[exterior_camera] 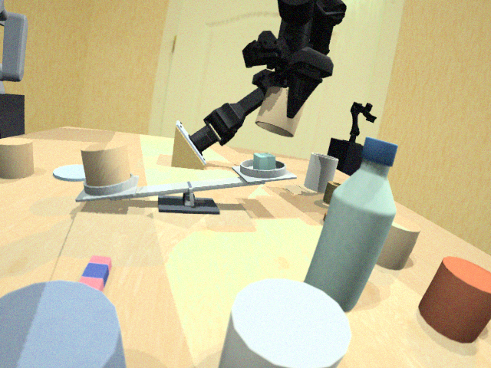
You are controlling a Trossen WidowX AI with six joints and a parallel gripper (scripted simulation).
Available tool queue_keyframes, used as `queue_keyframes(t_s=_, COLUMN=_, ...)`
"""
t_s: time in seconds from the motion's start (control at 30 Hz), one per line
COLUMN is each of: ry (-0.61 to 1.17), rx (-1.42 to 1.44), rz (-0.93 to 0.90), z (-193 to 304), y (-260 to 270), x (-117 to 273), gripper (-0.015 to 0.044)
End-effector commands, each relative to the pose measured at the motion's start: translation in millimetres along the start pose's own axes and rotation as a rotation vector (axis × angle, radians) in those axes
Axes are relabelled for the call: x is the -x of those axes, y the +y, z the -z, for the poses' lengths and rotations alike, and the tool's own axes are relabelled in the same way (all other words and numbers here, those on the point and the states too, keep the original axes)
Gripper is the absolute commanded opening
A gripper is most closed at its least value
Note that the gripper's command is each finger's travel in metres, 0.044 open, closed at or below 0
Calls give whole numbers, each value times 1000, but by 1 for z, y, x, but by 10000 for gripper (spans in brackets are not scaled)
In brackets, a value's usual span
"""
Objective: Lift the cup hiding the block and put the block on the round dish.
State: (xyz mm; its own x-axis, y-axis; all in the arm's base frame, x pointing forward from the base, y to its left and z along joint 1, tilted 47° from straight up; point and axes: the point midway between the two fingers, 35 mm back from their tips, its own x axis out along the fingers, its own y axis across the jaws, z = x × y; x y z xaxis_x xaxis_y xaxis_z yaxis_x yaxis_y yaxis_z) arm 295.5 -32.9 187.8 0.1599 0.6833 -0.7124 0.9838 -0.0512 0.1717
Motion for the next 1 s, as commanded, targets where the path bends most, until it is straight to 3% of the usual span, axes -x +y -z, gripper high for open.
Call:
queue_keyframes(t_s=0.0, ry=0, rx=-1, rz=-1, z=0, y=0, x=0, gripper=0)
queue_keyframes(t_s=0.27, ry=2, rx=0, rz=3, z=4, y=0, x=-3, gripper=0)
queue_keyframes(t_s=0.97, ry=74, rx=20, rz=140, z=116, y=-57, x=-72, gripper=0)
